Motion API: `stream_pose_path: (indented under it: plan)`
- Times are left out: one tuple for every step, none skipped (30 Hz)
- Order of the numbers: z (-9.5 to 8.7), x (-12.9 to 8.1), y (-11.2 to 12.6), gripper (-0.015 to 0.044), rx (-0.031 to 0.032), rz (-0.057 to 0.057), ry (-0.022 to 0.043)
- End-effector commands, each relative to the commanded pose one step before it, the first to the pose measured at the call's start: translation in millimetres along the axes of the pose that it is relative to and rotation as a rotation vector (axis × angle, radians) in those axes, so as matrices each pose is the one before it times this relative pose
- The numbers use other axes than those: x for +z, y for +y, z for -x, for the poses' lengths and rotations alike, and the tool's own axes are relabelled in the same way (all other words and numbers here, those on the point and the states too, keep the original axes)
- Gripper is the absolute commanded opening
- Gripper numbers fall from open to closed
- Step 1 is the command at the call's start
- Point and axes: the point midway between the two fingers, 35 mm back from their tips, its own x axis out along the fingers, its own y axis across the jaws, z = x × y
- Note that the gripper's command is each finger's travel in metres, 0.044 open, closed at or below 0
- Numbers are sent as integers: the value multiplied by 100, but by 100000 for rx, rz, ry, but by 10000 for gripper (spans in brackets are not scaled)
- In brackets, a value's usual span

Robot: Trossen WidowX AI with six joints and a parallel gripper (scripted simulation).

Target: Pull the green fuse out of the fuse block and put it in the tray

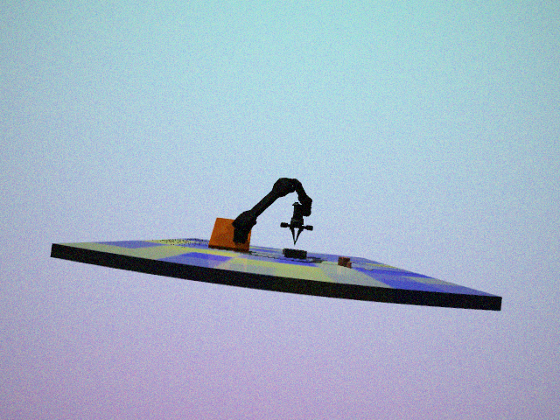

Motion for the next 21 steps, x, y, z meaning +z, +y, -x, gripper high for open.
stream_pose_path:
  plan:
    - [-735,27,-18,0,195,364,-249]
    - [-161,4,-2,0,4,-3,-8]
    - [-161,4,-2,0,4,-3,-9]
    - [-161,5,-3,0,3,-3,-9]
    - [-160,6,-4,0,3,-3,-10]
    - [-161,6,-4,0,3,-3,-10]
    - [-161,7,-5,0,3,-3,-11]
    - [-160,8,-6,0,3,-3,-11]
    - [-160,8,-6,0,3,-3,-12]
    - [-128,7,-6,0,3,-3,-10]
    - [-76,4,-4,0,2,-2,-6]
    - [-25,2,-1,0,1,-1,-2]
    - [378,-30,38,26,-242,-391,208]
    - [0,0,0,53,0,0,0]
    - [0,0,0,79,0,0,0]
    - [0,0,0,105,0,0,0]
    - [0,0,0,131,0,0,0]
    - [0,0,0,157,0,0,0]
    - [0,0,0,184,0,0,0]
    - [0,0,0,210,0,0,0]
    - [0,0,0,236,0,0,0]
